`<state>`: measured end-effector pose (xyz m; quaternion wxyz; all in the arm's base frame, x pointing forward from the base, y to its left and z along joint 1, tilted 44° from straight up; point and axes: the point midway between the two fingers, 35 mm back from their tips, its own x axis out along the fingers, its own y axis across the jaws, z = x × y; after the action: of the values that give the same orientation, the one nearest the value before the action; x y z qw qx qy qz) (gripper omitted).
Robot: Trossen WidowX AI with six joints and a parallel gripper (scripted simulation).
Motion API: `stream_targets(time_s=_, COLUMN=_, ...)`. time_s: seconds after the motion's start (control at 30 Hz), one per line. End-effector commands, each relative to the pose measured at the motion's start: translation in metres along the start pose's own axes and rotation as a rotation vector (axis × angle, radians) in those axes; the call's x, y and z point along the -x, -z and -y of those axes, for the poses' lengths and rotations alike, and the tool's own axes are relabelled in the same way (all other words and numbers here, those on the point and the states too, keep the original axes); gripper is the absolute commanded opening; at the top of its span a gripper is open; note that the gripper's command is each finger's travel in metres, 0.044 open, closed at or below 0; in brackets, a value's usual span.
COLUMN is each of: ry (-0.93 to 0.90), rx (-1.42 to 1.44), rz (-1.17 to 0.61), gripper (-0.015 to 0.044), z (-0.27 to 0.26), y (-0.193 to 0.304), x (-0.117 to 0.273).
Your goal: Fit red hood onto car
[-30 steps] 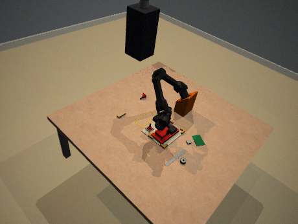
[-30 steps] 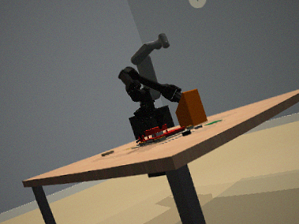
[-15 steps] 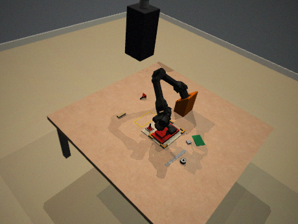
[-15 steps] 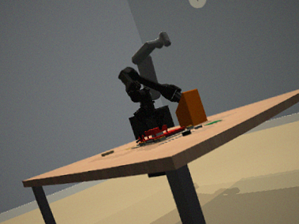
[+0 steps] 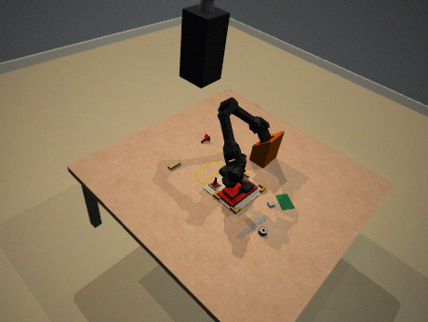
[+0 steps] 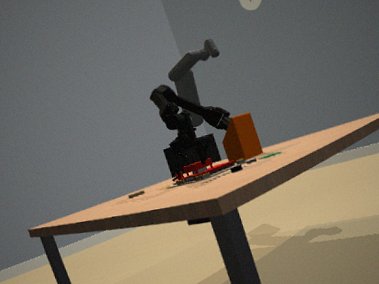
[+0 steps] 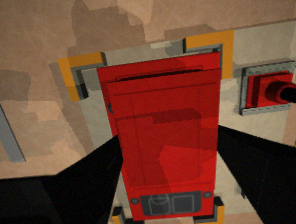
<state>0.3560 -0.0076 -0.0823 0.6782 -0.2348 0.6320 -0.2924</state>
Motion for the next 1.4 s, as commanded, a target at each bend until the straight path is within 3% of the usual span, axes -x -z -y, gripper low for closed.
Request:
stream_targets(time_s=0.0, ry=0.004, rx=0.001, rz=-0.004, gripper=0.0, z=0.0001, y=0.0002, x=-0.0014)
stream_targets(time_s=1.37, ry=0.003, rx=0.003, rz=0.001, gripper=0.0, z=0.0002, y=0.0009, x=-0.002)
